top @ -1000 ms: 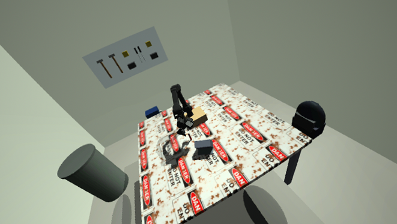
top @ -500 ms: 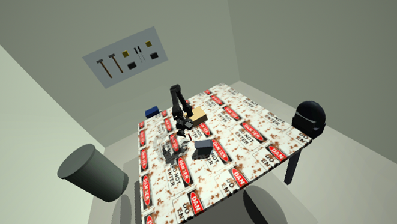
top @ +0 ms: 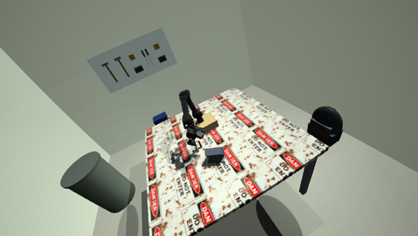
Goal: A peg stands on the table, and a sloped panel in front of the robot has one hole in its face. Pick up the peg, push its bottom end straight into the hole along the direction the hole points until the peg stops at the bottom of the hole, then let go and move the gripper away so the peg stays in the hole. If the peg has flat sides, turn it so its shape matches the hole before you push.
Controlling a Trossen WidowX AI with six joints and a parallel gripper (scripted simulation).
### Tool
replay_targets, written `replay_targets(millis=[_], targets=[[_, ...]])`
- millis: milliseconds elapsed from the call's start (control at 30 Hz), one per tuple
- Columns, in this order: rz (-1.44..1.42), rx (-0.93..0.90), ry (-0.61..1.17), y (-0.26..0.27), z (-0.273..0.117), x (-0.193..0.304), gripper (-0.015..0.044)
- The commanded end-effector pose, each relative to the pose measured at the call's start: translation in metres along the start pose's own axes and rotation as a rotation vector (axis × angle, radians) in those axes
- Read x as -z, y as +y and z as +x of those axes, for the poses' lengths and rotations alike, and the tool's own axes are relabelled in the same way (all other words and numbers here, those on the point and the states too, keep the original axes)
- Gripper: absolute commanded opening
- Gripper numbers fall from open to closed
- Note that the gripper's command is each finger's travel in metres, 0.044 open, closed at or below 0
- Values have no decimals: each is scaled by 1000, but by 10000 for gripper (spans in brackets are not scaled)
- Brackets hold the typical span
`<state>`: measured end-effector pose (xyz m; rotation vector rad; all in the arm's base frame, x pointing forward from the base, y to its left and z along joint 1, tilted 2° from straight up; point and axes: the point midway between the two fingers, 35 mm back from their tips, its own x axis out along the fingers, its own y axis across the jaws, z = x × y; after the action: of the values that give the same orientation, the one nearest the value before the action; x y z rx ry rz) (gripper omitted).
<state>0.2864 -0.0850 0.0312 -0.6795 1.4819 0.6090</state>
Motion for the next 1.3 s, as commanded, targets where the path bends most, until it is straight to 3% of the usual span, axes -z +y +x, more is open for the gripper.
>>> replay_targets(millis=[0,533,1000,1267], targets=[[-5,-12,0,3,9,0,440],[-5,-13,0,5,28,2,440],[0,-4,2,3,25,1,73],[0,-4,2,3,25,1,19]])
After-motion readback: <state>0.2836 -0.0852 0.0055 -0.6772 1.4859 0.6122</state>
